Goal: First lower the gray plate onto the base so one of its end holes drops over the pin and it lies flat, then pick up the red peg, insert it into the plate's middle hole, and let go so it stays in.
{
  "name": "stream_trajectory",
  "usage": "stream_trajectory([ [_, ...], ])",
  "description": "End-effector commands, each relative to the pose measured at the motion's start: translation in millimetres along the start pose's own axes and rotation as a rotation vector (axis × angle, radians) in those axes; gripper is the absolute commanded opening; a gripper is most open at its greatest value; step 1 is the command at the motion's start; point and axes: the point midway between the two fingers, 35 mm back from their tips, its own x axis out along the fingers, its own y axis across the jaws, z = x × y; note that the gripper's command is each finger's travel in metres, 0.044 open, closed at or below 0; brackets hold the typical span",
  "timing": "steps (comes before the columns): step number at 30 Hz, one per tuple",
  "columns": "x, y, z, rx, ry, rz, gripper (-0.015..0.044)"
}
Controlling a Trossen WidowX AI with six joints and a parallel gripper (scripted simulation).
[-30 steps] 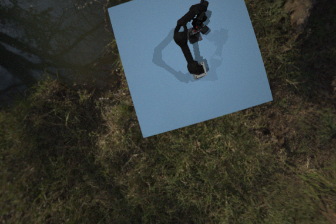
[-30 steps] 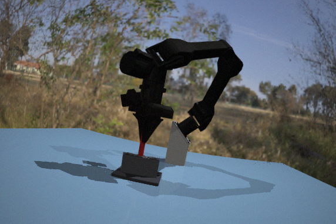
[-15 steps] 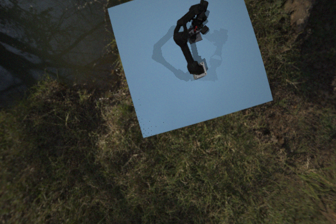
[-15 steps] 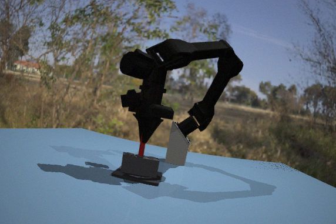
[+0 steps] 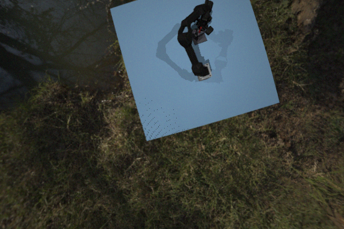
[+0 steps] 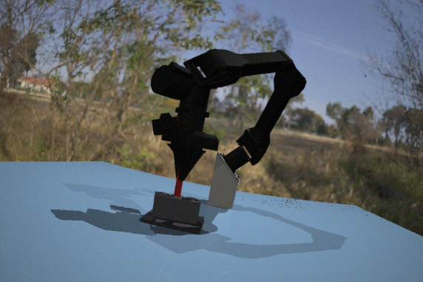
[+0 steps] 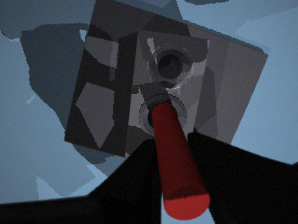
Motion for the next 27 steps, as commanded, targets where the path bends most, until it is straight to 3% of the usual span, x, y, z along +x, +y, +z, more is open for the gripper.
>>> stream_trajectory([
  [1,-0.1,0.0,0.0,0.000,0.000,0.000,0.0150],
  [27,-11.0,-0.8,0.2,0.007,0.002,0.004,0.0150],
])
